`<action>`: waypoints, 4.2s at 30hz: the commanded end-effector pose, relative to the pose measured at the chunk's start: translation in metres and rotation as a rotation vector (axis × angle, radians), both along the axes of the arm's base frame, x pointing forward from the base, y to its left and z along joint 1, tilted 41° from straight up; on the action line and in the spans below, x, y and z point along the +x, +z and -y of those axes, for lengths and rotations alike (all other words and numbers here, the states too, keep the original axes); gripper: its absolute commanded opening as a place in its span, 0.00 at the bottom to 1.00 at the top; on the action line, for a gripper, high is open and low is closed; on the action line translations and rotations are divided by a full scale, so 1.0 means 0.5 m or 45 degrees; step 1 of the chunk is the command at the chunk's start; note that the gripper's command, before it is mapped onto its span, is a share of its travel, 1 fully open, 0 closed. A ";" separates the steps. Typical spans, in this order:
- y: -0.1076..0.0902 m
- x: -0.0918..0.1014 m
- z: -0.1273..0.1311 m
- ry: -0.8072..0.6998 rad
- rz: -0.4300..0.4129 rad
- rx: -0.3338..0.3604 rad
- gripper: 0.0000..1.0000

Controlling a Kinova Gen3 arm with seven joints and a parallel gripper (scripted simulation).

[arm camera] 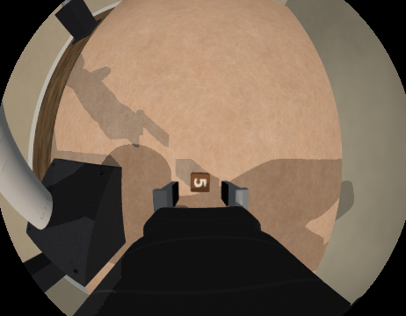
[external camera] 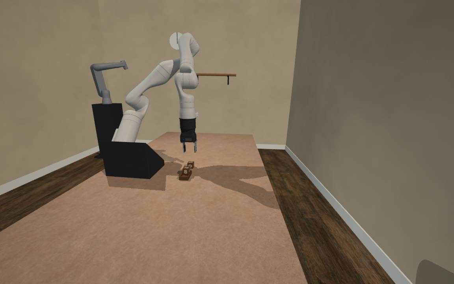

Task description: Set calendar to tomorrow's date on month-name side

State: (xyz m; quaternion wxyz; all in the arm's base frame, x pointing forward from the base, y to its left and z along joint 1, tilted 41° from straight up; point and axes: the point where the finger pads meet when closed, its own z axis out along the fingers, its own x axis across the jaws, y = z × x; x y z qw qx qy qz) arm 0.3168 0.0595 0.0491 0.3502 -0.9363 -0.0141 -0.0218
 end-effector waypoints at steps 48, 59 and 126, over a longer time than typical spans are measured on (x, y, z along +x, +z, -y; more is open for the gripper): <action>-0.003 0.001 -0.002 -0.013 -0.012 0.000 0.87; -0.020 0.002 -0.018 -0.026 -0.025 0.002 0.87; -0.074 0.005 -0.069 -0.026 -0.025 0.002 0.87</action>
